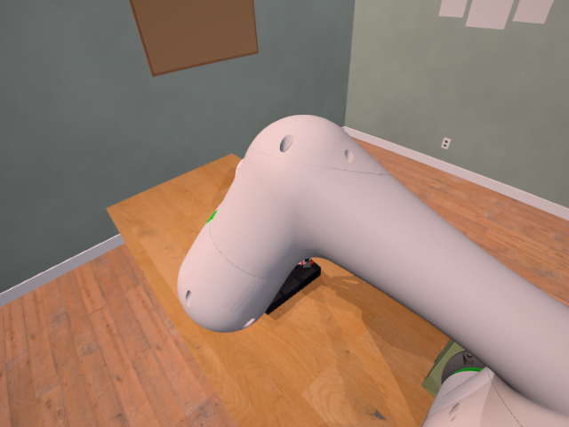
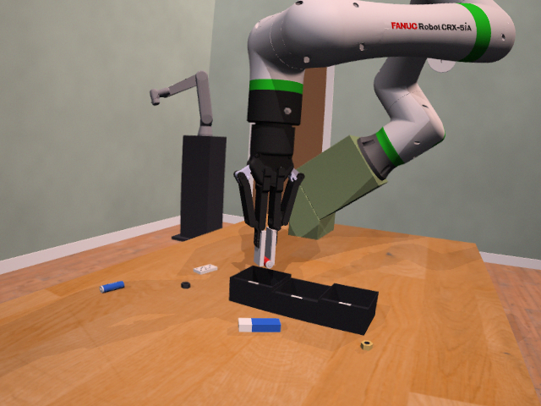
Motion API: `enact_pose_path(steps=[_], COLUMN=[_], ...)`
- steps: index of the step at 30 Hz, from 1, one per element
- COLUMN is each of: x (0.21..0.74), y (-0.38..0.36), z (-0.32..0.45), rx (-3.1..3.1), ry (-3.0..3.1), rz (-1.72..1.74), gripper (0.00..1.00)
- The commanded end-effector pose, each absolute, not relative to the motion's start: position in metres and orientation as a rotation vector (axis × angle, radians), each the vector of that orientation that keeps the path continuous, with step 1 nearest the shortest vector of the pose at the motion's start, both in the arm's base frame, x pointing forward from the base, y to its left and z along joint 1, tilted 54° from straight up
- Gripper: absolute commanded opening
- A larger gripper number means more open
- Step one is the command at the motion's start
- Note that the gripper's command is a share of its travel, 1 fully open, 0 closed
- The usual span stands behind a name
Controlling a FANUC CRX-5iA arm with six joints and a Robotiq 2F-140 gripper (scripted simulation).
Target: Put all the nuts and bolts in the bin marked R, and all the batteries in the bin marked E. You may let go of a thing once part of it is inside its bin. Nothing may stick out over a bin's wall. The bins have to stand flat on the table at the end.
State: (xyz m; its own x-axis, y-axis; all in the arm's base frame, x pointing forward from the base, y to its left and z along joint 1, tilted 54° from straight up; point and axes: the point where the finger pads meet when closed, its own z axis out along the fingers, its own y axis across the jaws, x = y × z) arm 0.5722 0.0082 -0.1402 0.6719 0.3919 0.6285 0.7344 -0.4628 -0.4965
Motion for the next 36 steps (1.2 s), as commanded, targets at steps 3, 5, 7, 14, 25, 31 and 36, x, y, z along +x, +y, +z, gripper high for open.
enact_pose_path(steps=[3, 5, 7, 14, 25, 31, 36], x=[0.5724, 0.5724, 0.5725, 0.5725, 0.5724, 0.5723, 0.5722], y=[0.0079, 0.0079, 0.0079, 0.008, 0.0079, 0.0078, 0.0078], z=[-0.1401, -0.1401, -0.1401, -0.14, -0.1402, -0.1403, -0.1404], rx=[-2.022, -1.999, -1.974, -1.905, -1.791, -1.791, -1.791], ry=[-1.091, -1.15, -1.207, -1.349, -1.543, -1.543, -1.543], rz=[-0.673, -0.701, -0.73, -0.801, -0.91, -0.91, -0.91], gripper=[0.15, 0.15, 0.15, 0.15, 0.15, 0.15, 0.15])
